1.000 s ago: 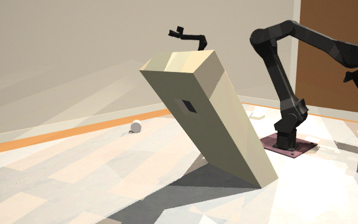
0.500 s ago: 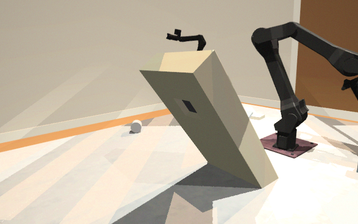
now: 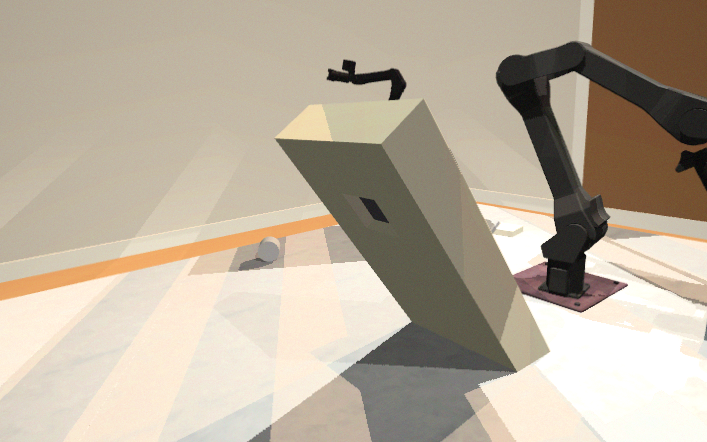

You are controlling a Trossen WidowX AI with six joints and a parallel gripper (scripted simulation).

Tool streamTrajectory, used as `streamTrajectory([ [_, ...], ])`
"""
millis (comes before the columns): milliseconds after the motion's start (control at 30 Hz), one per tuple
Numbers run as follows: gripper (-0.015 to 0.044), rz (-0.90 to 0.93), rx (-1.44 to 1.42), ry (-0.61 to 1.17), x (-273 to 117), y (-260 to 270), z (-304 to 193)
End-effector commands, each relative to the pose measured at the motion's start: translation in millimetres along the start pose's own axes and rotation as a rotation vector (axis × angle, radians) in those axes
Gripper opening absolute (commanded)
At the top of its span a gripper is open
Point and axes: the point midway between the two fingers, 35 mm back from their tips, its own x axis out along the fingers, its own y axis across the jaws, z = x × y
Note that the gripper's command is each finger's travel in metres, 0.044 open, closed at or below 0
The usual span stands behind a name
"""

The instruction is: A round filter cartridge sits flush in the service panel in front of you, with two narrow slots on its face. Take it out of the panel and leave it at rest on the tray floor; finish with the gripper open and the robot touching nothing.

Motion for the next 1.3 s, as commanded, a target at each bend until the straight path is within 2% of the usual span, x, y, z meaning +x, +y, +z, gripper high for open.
streamTrajectory([
  [0, 0.044, 0.0, 0.0, -0.021, -29, 0, 21],
  [133, 0.044, 0.0, 0.0, -0.02, -55, 0, 33],
  [200, 0.044, 0.0, -0.001, -0.023, -41, 0, 30],
  [1267, 0.044, 0.0, -0.001, -0.023, -41, 0, 30],
])
